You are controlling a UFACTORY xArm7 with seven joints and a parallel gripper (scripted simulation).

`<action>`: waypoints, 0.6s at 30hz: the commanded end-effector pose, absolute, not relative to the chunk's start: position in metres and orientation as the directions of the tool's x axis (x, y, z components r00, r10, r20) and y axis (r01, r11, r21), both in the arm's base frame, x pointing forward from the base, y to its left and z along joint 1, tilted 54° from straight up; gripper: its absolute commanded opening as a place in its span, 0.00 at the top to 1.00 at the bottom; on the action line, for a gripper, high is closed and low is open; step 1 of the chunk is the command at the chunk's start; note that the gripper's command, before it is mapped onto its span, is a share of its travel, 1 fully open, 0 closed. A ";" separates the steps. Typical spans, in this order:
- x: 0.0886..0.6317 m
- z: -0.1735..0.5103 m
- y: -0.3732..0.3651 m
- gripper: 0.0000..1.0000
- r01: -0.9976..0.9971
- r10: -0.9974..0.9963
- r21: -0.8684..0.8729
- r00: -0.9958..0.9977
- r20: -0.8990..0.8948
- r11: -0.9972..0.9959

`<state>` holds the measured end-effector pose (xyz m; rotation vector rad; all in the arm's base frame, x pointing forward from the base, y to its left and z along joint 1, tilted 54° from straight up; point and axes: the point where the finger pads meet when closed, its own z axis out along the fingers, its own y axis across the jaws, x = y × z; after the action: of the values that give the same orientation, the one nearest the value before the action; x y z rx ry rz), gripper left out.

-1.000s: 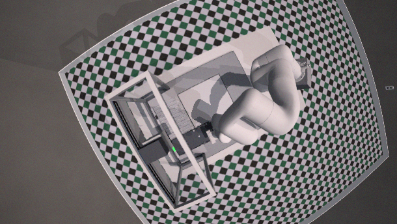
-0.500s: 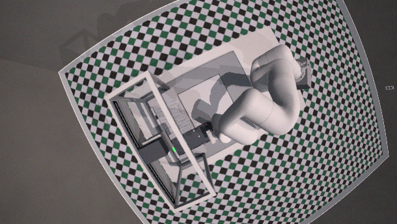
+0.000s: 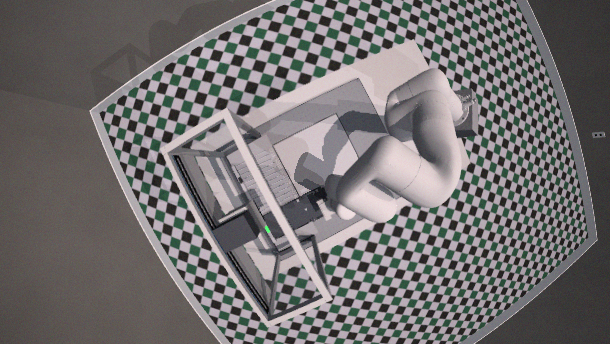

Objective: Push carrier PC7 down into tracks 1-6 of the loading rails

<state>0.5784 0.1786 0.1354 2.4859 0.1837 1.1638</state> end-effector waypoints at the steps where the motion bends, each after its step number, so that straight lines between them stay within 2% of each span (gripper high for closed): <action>1: 0.576 0.132 0.179 0.18 -0.041 0.280 0.399 0.647 0.709 -0.916; 18: 0.571 0.132 0.179 0.18 -0.041 0.280 0.399 0.647 0.709 -0.916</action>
<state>0.5734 0.1770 0.1298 2.4863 0.1859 1.1600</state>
